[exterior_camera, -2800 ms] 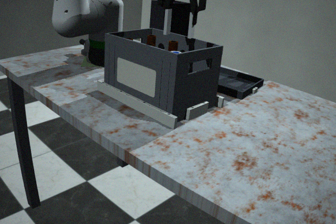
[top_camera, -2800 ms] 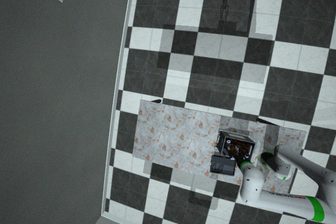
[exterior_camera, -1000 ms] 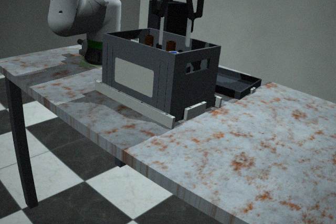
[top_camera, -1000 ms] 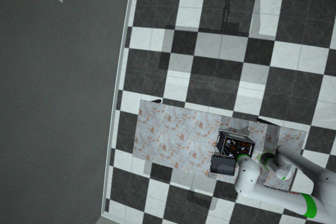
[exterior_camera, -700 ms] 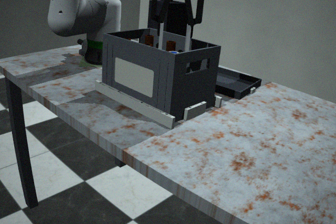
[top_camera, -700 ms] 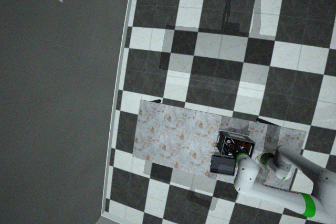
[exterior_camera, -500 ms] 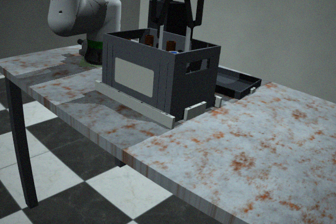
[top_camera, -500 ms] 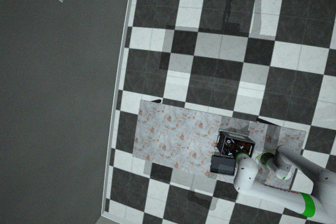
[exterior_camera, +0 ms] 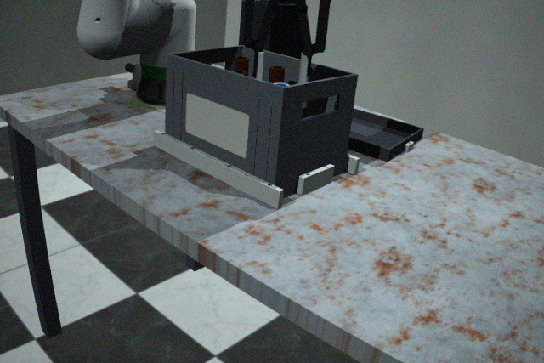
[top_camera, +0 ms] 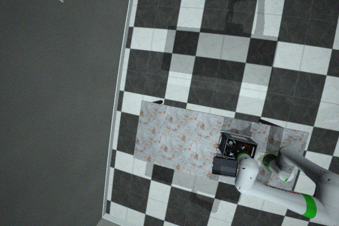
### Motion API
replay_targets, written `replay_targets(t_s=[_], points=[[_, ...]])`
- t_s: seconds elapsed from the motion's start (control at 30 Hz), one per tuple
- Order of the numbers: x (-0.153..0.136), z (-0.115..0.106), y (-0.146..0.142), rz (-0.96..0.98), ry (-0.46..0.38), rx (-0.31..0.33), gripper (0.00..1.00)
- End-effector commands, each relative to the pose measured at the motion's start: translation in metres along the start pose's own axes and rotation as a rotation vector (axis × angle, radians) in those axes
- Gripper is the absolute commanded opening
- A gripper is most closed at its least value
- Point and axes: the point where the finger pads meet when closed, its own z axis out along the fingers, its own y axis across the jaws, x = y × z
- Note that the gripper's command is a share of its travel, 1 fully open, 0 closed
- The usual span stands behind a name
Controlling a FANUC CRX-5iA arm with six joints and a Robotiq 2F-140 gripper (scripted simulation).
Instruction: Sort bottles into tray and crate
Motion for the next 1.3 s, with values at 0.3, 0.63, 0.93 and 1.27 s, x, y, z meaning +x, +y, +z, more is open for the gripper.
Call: replay_targets(t_s=[0.3, 0.63, 0.93, 1.27], points=[[0.000, 0.015, 0.000, 0.000, 0.001, 0.000, 0.38], [0.000, 0.014, 0.000, 0.000, 0.000, 0.000, 0.00], [0.000, 0.014, 0.000, 0.000, 0.000, 0.000, 0.00], [0.000, 0.014, 0.000, 0.000, 0.000, 0.000, 0.00]])
